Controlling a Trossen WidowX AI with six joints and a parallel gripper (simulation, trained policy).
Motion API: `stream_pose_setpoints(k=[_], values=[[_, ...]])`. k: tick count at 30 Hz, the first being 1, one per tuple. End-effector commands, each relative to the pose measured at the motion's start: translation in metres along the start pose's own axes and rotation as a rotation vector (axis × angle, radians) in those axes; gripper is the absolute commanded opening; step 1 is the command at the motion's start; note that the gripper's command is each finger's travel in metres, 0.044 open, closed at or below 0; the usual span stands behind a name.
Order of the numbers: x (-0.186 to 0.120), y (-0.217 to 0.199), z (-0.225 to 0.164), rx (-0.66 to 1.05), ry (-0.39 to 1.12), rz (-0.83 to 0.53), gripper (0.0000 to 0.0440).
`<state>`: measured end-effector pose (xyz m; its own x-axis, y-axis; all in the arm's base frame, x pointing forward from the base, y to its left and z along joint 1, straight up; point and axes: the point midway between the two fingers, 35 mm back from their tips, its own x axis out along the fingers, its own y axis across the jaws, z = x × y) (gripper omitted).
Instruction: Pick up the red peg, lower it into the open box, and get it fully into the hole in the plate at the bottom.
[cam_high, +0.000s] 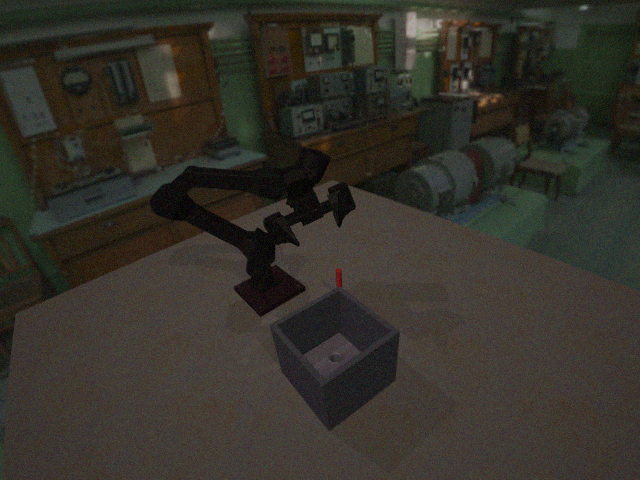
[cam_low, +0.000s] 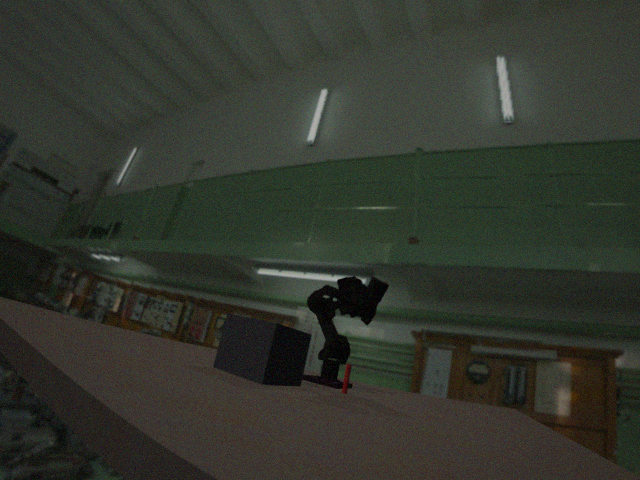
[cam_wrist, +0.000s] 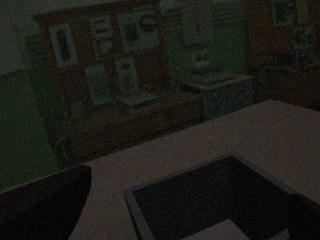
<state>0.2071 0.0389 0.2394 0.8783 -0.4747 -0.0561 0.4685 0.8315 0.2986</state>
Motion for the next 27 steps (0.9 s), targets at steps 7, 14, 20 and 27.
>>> stream_pose_setpoints(k=[7, 14, 20, 27], values=[[0.012, 0.031, -0.011, 0.093, 0.203, 0.067, 0.0440], [0.018, 0.049, -0.027, 0.198, 0.442, 0.058, 0.0440], [0.018, 0.051, -0.045, 0.260, 0.649, -0.010, 0.0440], [0.008, 0.045, -0.066, 0.305, 0.875, -0.130, 0.0440]])
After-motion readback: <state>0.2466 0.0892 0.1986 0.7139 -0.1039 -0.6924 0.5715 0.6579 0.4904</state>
